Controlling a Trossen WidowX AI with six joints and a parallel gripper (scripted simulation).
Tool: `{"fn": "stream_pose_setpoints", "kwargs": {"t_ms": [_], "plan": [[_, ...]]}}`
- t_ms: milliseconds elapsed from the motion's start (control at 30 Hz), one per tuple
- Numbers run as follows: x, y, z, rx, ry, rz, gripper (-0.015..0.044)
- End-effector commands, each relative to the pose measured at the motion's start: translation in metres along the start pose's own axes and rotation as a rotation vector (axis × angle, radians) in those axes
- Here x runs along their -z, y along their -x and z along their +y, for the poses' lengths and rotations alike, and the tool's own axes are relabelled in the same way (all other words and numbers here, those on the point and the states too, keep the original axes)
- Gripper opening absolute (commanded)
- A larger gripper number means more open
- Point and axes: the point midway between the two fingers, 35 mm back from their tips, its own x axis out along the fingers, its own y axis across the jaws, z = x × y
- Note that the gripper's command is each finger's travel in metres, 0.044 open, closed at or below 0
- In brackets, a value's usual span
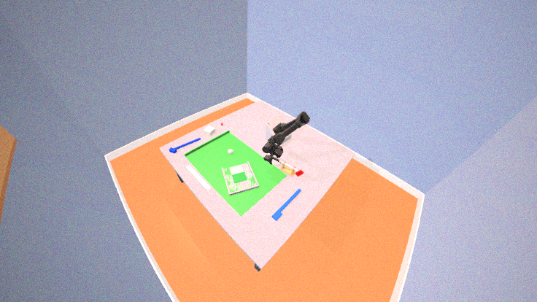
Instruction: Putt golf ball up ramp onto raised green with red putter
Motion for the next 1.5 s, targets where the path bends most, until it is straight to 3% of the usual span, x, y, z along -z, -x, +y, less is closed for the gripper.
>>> {"fn": "stream_pose_setpoints", "kwargs": {"t_ms": [0,467,800,1467], "plan": [[0.000,0.000,0.000,0.000,0.000,0.000,0.0387],[0.000,0.000,0.000,0.000,0.000,0.000,0.0020],[-0.001,0.010,-0.002,0.000,0.001,0.007,0.0000],[-0.024,0.094,-0.001,-0.002,-0.003,0.007,0.0000]]}}
